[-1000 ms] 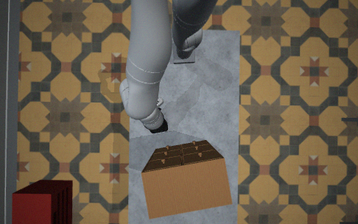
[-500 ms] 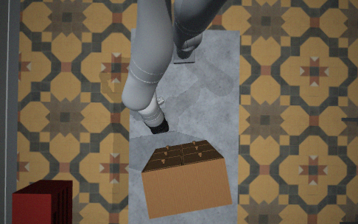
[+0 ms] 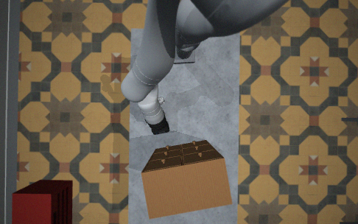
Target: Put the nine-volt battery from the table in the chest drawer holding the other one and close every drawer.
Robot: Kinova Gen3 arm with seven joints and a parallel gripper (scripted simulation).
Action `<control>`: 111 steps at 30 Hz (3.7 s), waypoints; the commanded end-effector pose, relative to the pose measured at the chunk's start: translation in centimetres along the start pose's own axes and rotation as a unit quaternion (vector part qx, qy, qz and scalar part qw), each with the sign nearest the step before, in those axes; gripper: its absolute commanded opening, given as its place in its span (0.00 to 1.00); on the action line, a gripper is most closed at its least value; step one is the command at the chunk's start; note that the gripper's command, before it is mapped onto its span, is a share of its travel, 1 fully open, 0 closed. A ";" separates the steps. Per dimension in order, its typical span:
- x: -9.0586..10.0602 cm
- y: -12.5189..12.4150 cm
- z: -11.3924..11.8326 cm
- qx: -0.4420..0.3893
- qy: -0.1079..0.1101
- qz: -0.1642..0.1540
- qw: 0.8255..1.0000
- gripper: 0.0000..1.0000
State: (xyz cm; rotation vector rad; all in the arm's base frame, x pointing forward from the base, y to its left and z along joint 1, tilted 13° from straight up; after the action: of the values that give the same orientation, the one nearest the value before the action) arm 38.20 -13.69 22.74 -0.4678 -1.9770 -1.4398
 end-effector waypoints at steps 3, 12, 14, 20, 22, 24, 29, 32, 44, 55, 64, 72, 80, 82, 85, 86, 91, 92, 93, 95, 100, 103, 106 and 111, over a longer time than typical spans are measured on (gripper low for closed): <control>-0.8 -1.4 0.0 -0.007 -0.005 -0.007 1.000 1.00; -1.8 -1.5 0.0 -0.007 -0.013 -0.038 0.999 1.00; -2.0 -1.6 0.0 -0.007 -0.015 -0.046 0.999 1.00; -2.7 -1.7 0.0 -0.007 -0.021 -0.066 0.998 1.00; -2.7 -1.7 0.0 -0.007 -0.021 -0.066 0.998 1.00; -2.8 -1.7 0.0 -0.007 -0.021 -0.071 0.997 1.00; -3.2 -1.8 0.0 -0.007 -0.023 -0.080 0.996 1.00; -3.3 -1.8 0.0 -0.007 -0.024 -0.084 0.996 1.00; -3.4 -1.8 0.0 -0.007 -0.026 -0.089 0.996 1.00; -3.4 -1.8 0.0 -0.007 -0.026 -0.089 0.996 0.67; -3.4 -1.8 0.0 -0.007 -0.026 -0.089 0.996 0.67; -3.4 -1.8 0.0 -0.007 -0.026 -0.089 0.996 0.67; -3.4 -1.8 0.0 -0.007 -0.026 -0.089 0.996 0.67; -3.4 -1.8 0.0 -0.007 -0.026 -0.089 0.996 0.67; -3.4 -1.8 0.0 -0.007 -0.026 -0.089 0.996 0.67; -3.5 -1.8 0.0 -0.007 -0.026 -0.089 0.996 0.67; -3.6 -1.8 0.0 -0.007 -0.026 -0.089 0.996 0.67; -3.6 -1.8 0.0 -0.007 -0.026 -0.089 0.996 0.67; -3.7 -1.8 0.0 -0.007 -0.026 -0.089 0.996 0.67; -3.9 -1.7 -0.1 -0.007 -0.026 -0.089 0.996 0.67; -4.5 -1.6 -0.1 -0.007 -0.026 -0.089 0.996 0.67; -5.0 -1.5 -0.1 -0.007 -0.026 -0.089 0.996 0.67; -5.5 -1.5 -0.1 -0.007 -0.026 -0.089 0.996 0.67; -6.4 -1.3 -0.2 -0.007 -0.026 -0.089 0.996 0.67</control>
State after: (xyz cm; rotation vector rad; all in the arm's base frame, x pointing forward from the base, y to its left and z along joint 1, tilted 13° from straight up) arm 41.84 -13.96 18.01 -0.3473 -2.1021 -1.5712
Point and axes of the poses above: the point where the finger pads meet when closed, its own x axis back along the fingers, its own z axis across the jaws, y = z × x, the point moved 3 cm from there along x, back along the fingers, and after that the axes turned 13 degrees about x, right-handed, at the moved point
